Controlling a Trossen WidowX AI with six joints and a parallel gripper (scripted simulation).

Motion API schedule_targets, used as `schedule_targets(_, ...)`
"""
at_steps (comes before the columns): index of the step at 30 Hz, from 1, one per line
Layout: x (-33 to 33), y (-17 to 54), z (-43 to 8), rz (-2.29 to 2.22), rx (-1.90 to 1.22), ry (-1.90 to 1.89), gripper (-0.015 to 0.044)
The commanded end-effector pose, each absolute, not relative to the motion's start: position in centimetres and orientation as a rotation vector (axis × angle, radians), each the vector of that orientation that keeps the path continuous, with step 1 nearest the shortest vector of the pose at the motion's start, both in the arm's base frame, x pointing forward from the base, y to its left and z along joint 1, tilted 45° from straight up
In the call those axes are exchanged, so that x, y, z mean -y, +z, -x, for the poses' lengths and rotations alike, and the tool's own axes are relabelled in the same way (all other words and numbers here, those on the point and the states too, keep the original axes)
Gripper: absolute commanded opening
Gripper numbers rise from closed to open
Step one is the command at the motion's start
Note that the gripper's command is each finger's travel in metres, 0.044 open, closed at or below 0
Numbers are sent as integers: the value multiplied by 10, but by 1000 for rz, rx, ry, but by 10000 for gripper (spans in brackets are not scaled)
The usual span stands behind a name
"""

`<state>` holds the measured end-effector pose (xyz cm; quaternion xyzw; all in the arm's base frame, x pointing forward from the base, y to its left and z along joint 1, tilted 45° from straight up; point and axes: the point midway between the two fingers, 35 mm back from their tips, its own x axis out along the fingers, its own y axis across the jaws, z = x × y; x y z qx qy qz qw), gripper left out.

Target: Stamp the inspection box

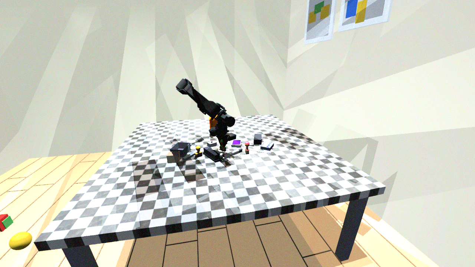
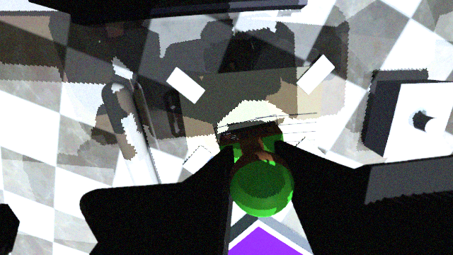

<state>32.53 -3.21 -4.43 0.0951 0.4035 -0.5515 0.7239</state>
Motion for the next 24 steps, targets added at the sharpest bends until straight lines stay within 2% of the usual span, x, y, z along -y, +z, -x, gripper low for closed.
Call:
schedule_targets(1, 30, -42, -326, -213, -887, -1217, 0)
schedule_targets(24, 13, -26, -325, -215, -889, -1216, 0)
